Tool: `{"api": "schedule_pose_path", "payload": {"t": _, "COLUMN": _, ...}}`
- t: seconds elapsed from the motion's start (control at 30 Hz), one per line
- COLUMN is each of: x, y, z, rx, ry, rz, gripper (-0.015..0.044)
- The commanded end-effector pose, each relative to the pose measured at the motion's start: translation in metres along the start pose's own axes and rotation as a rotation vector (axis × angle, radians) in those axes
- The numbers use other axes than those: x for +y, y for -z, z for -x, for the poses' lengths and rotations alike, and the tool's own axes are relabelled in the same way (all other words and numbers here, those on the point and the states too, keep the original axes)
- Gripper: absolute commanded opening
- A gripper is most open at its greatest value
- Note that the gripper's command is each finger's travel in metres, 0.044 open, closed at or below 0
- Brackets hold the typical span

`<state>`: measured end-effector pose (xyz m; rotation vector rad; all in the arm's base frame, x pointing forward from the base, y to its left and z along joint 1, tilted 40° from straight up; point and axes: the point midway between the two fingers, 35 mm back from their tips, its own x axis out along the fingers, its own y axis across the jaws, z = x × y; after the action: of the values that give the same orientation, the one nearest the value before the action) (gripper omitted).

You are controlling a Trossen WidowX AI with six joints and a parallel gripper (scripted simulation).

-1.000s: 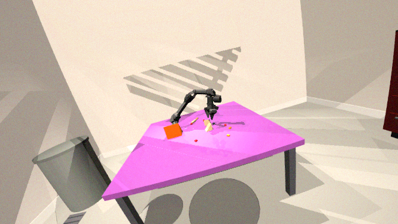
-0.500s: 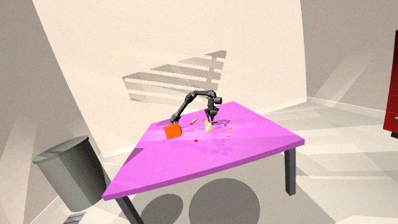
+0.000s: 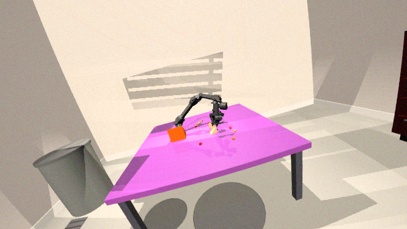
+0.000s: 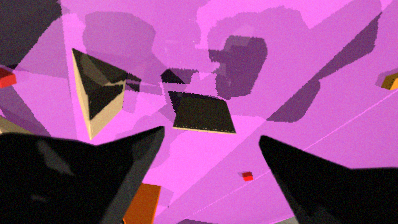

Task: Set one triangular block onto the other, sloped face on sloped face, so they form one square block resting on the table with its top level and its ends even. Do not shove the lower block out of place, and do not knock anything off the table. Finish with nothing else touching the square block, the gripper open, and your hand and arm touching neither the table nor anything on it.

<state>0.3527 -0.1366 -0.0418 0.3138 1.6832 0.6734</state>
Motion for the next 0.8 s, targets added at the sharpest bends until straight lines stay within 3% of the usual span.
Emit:
{"api": "schedule_pose_path", "payload": {"t": 0.0, "x": 0.002, "y": -0.001, "z": -0.011, "rx": 0.007, "ry": -0.015, "rz": -0.008, "gripper": 0.044}}
{"api": "schedule_pose_path", "payload": {"t": 0.77, "x": 0.007, "y": 0.0, "z": -0.048, "rx": 0.026, "ry": -0.044, "rz": -0.026, "gripper": 0.044}}
